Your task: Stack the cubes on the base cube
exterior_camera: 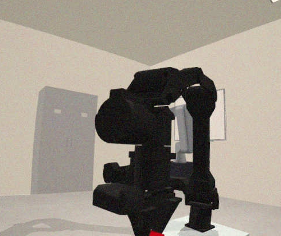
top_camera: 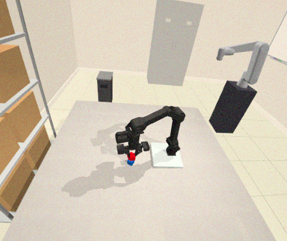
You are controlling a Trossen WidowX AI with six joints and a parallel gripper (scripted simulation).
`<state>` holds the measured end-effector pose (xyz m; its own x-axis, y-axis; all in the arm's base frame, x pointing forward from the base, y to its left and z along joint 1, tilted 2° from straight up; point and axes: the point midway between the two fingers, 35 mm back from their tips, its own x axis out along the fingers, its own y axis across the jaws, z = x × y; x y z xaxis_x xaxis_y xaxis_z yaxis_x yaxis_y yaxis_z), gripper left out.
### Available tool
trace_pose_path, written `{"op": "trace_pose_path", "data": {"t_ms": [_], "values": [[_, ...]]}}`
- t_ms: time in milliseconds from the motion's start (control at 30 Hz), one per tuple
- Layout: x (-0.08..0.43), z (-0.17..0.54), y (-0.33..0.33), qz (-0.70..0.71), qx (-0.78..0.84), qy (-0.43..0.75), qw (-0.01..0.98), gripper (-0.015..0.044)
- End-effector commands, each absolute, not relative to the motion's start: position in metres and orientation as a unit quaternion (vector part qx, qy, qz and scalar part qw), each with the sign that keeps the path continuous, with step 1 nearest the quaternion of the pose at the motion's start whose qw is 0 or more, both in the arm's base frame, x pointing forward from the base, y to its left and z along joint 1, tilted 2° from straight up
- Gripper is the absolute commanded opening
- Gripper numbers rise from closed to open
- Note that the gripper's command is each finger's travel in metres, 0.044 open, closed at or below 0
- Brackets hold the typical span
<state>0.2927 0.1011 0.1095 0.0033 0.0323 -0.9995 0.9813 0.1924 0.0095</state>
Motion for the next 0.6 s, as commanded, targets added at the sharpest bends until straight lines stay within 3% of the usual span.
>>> {"op": "trace_pose_path", "data": {"t_ms": [0, 567], "values": [[0.290, 0.103, 0.101, -0.443, 0.459, 0.553, 0.536, 0.0105], [0.291, 0.091, 0.102, -0.442, 0.458, 0.554, 0.537, 0.0105]]}}
